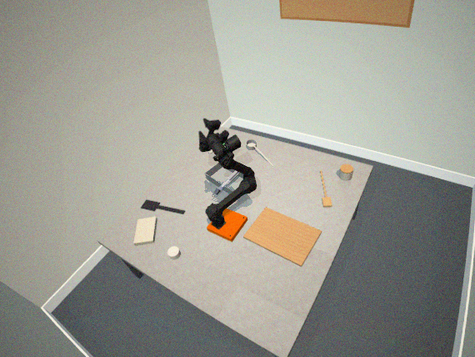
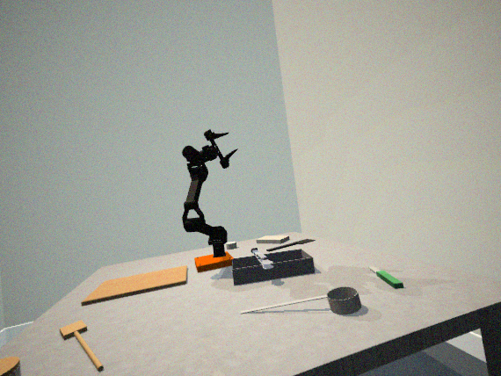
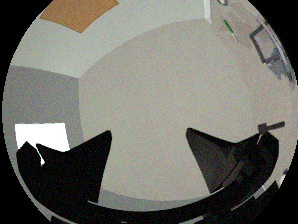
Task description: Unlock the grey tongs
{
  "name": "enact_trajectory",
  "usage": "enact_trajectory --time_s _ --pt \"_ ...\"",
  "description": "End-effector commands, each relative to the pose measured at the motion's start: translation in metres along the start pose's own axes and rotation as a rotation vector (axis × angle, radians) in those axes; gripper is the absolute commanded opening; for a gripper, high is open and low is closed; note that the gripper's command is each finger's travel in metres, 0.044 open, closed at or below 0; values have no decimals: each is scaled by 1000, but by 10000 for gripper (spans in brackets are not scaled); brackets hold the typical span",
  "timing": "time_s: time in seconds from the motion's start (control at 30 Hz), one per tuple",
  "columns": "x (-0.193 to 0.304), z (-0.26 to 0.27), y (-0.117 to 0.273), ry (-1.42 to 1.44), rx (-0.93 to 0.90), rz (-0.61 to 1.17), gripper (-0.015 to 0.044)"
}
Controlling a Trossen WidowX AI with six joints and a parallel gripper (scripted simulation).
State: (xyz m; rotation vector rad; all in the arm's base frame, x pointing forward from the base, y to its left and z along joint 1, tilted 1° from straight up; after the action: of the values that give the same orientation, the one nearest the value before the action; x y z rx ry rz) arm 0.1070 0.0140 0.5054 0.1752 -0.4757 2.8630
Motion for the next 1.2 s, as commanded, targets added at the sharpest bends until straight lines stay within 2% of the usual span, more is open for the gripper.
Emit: enact_trajectory --time_s 0.0,0.13,0.17,0.33,0.53,0.8,1.17 --pt "2 0 1 11 -5 -3 374" --pt "24 3 5 152 -68 -24 269" --pt "31 3 7 179 -90 -39 260" --pt "78 -3 2 494 -150 -92 260" --pt "122 -33 -27 878 -101 -130 260" --pt "133 -94 -88 1324 127 -78 260" --pt "71 -168 -136 1542 577 -6 260"
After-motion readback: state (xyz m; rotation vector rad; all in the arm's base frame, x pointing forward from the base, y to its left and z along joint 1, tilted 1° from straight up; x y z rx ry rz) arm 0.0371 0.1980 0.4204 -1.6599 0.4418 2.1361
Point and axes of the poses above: the point midway between the two fingers, 35 mm back from their tips, its own y axis back along the fingers, its own z axis across the jaws, x = y × z, the point moved 10 cm from there along y, back along the fingers, and after that the axes turned 12 degrees about y, right-handed, at the moved point
